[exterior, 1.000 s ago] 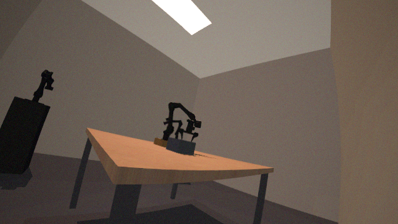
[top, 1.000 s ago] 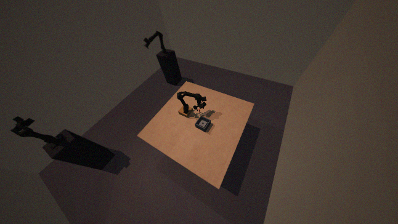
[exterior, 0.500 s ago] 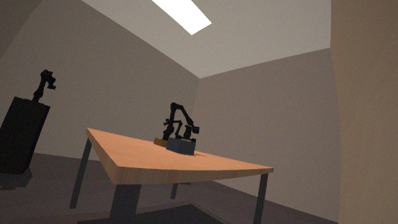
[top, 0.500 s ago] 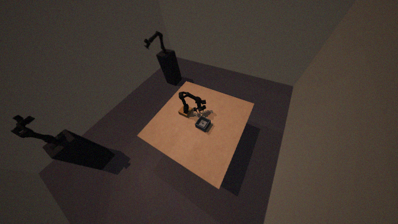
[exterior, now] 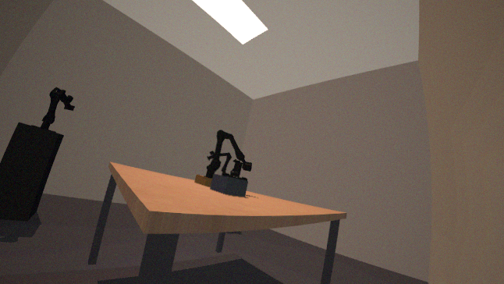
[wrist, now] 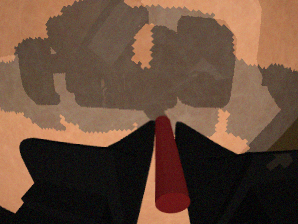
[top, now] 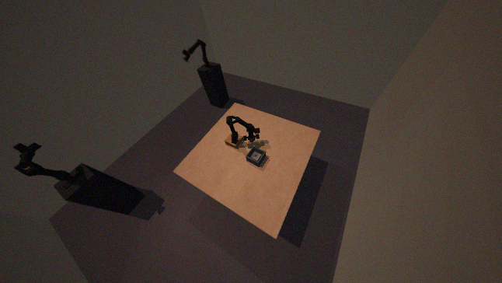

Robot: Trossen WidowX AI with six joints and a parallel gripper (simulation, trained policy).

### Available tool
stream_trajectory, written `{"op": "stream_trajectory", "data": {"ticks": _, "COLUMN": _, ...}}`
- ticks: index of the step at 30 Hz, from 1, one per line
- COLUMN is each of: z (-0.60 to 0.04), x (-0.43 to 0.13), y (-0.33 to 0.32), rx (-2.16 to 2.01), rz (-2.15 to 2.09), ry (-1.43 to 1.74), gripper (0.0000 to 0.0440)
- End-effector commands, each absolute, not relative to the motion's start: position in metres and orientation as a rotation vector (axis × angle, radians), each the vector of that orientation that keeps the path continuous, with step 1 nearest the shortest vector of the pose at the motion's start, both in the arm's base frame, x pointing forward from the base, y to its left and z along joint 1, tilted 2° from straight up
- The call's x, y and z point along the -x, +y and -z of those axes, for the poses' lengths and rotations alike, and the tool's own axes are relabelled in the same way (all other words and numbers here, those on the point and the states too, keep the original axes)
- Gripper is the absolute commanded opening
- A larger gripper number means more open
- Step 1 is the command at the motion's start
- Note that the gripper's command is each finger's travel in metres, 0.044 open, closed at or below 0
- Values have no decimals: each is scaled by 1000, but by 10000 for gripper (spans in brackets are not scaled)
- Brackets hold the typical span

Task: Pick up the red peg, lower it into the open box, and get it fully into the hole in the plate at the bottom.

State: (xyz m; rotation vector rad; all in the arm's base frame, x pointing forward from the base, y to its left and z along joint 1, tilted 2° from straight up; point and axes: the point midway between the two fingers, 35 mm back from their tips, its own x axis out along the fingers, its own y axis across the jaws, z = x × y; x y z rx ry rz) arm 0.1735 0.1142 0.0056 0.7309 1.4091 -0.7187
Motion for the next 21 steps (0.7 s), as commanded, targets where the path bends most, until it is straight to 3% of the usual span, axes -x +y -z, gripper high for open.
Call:
{"op": "stream_trajectory", "data": {"ticks": 1, "z": -5, "x": -173, "y": 114, "rx": -733, "rz": 725, "ry": 1439, "gripper": 0}}
{"op": "stream_trajectory", "data": {"ticks": 21, "z": -72, "x": -216, "y": 86, "rx": -619, "rz": 630, "ry": 1254, "gripper": 0}}
